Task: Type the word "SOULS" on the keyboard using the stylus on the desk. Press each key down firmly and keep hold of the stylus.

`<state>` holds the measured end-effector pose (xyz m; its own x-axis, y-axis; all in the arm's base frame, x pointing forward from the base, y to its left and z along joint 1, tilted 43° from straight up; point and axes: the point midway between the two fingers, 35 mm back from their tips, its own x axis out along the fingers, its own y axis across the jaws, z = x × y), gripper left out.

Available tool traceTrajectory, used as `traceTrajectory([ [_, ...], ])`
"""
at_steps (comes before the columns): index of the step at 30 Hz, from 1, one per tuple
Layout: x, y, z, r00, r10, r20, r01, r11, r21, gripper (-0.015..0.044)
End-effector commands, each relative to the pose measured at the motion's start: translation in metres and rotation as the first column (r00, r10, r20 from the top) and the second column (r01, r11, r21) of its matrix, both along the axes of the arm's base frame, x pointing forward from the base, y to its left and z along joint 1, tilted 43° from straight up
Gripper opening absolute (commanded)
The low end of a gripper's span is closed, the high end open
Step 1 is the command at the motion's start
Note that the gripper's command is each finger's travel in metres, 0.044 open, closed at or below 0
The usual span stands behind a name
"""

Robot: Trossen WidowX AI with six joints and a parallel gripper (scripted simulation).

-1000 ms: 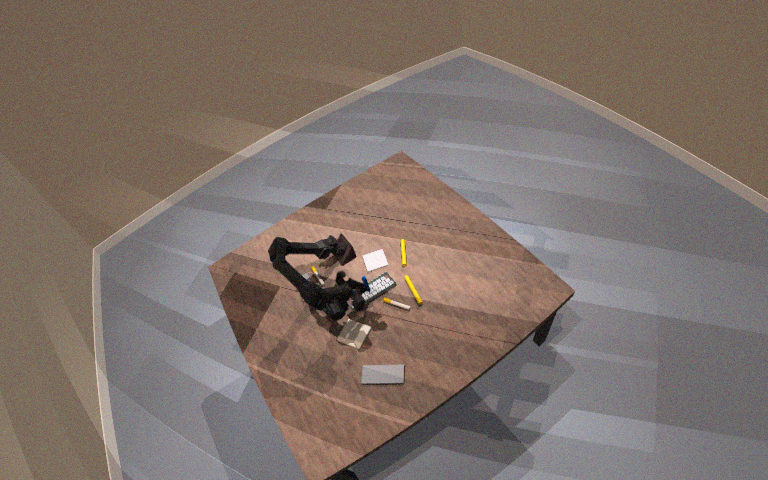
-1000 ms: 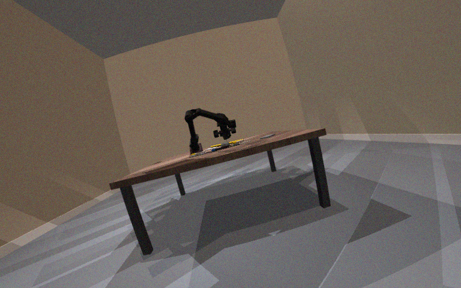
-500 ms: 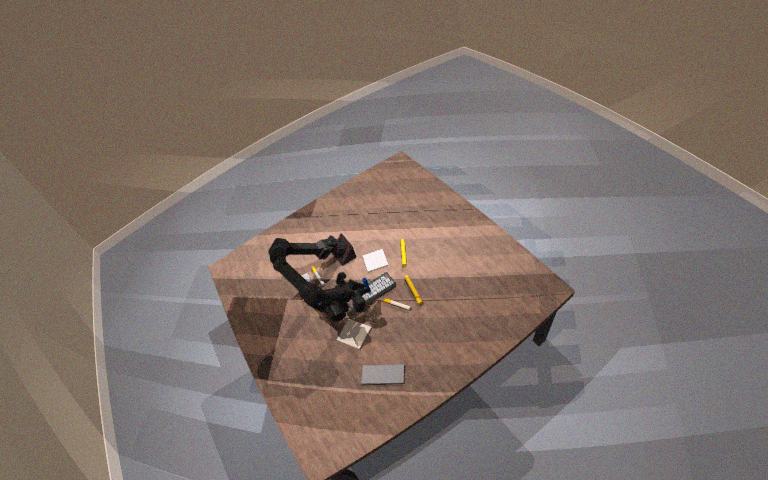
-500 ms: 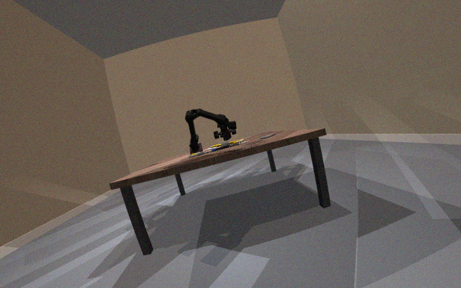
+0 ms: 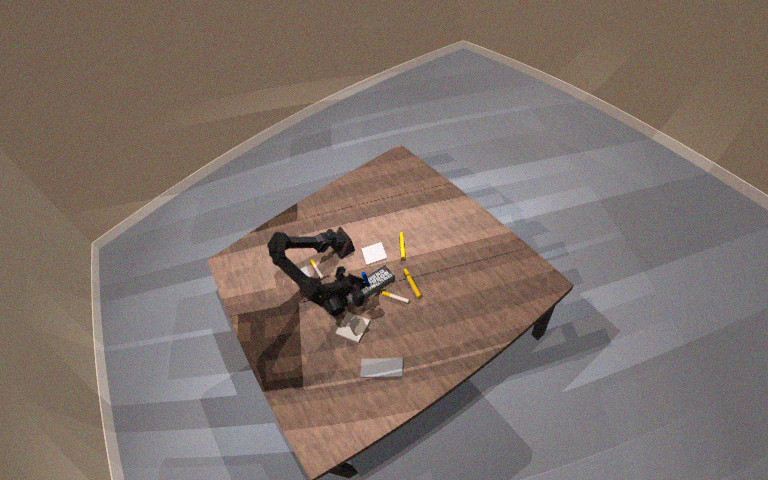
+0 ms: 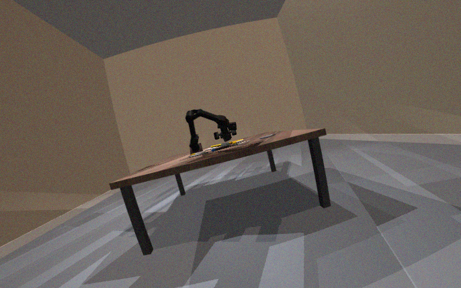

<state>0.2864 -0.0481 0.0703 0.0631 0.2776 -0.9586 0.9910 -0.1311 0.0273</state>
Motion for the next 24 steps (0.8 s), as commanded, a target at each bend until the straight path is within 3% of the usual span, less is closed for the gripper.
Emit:
traceTrajectory([
  [1,0.0,-0.001,-0.001,1.0,0.003,0.003,-0.003,1.0,0.0,0.0081],
  [24,0.003,0.023,0.025,1.0,0.007,0.006,-0.007,1.0,-0.003,0.0084],
])
